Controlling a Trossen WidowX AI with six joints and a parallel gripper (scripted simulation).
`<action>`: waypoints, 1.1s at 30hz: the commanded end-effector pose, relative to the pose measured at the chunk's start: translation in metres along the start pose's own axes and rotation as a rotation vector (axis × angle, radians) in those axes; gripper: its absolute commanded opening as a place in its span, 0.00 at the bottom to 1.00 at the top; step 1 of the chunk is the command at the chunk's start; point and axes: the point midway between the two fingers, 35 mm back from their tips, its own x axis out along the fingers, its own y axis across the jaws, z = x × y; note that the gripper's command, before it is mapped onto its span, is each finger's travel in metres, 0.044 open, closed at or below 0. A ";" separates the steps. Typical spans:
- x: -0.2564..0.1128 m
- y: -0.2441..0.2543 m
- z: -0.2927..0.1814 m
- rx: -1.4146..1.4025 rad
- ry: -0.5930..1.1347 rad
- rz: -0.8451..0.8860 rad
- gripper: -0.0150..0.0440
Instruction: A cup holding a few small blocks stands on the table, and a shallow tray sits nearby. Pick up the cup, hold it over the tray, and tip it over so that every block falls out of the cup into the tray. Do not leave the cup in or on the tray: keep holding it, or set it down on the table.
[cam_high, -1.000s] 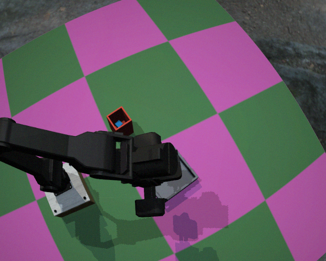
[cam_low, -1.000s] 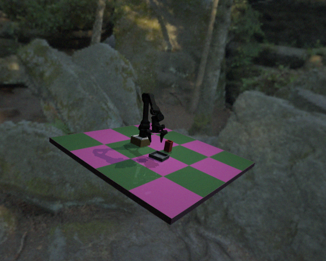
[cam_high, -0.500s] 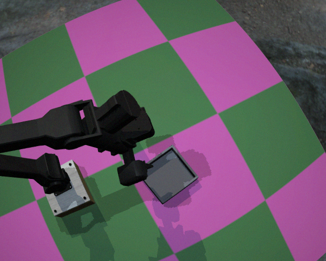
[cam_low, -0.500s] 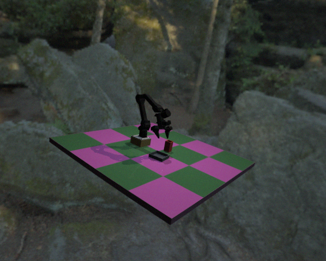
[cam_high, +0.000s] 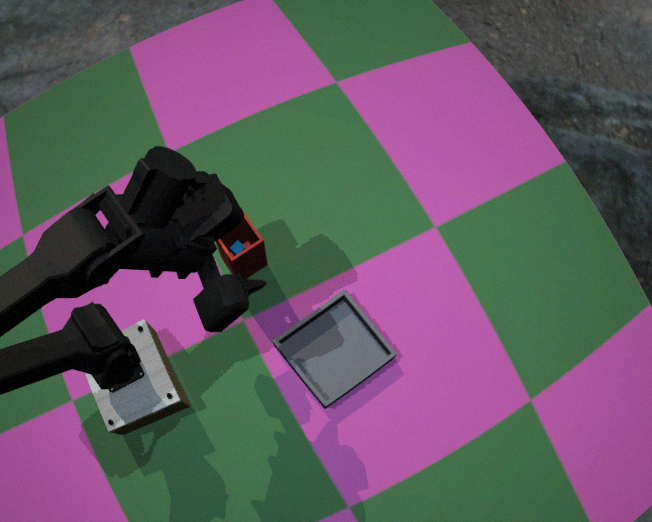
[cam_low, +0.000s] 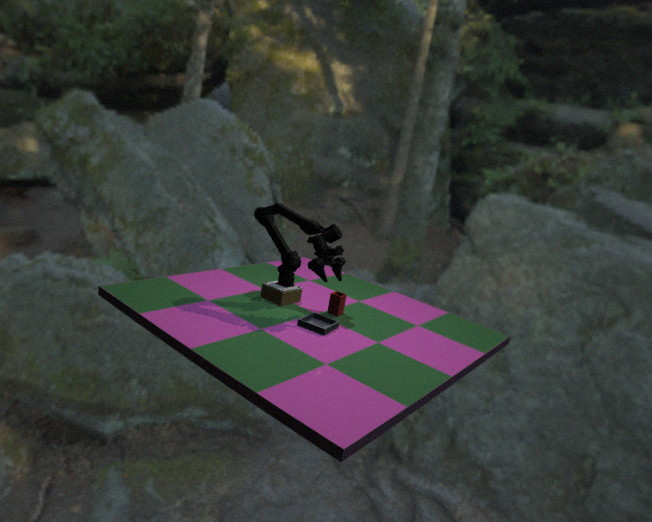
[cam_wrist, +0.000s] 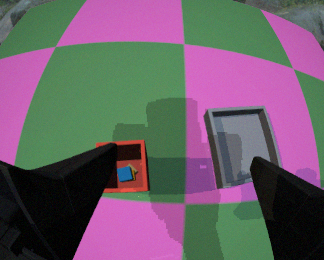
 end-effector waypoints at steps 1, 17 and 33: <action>-0.007 0.011 -0.008 -0.023 -0.029 0.031 1.00; -0.028 0.047 -0.034 -0.095 -0.137 0.188 1.00; 0.021 0.051 -0.079 -0.095 -0.136 0.189 1.00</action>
